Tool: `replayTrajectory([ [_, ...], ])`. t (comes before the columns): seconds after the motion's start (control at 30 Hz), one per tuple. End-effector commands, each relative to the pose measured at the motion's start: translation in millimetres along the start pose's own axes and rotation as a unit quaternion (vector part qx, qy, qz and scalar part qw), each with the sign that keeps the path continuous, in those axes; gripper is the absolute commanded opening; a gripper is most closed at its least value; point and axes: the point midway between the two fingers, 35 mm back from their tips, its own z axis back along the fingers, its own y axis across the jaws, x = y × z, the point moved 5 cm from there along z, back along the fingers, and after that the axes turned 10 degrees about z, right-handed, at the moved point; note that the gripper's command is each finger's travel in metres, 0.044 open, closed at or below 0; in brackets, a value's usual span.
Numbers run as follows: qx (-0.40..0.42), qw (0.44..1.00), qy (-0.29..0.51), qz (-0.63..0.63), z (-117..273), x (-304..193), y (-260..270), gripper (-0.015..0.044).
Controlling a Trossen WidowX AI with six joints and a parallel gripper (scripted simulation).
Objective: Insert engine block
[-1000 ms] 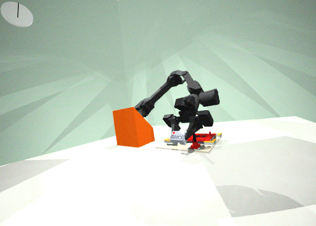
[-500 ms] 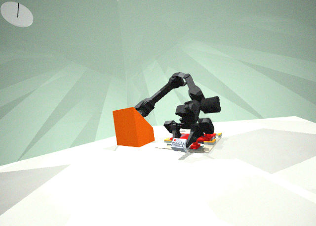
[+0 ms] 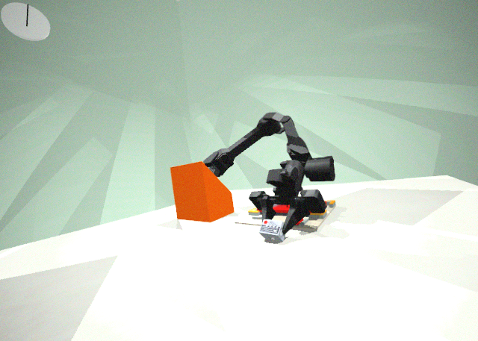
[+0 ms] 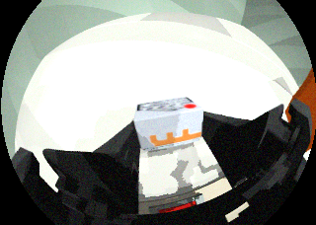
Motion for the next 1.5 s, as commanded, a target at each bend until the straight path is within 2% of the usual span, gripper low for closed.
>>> replayTrajectory([
  [0.0,-0.003,1.0,0.002,-0.002,-6,-4,0,0.0],
  [0.1,-0.003,1.0,0.002,-0.002,-1,0,0,0.0],
  [0.67,0.0,1.0,-0.002,-0.002,-1,0,0,0.044],
  [0.8,-0.002,1.0,0.0,-0.002,1,1,1,0.044],
  [1.17,-0.003,1.0,0.002,-0.002,43,5,1,0.044],
  [1.47,-0.002,1.0,-0.001,-0.004,41,5,1,0.044],
])
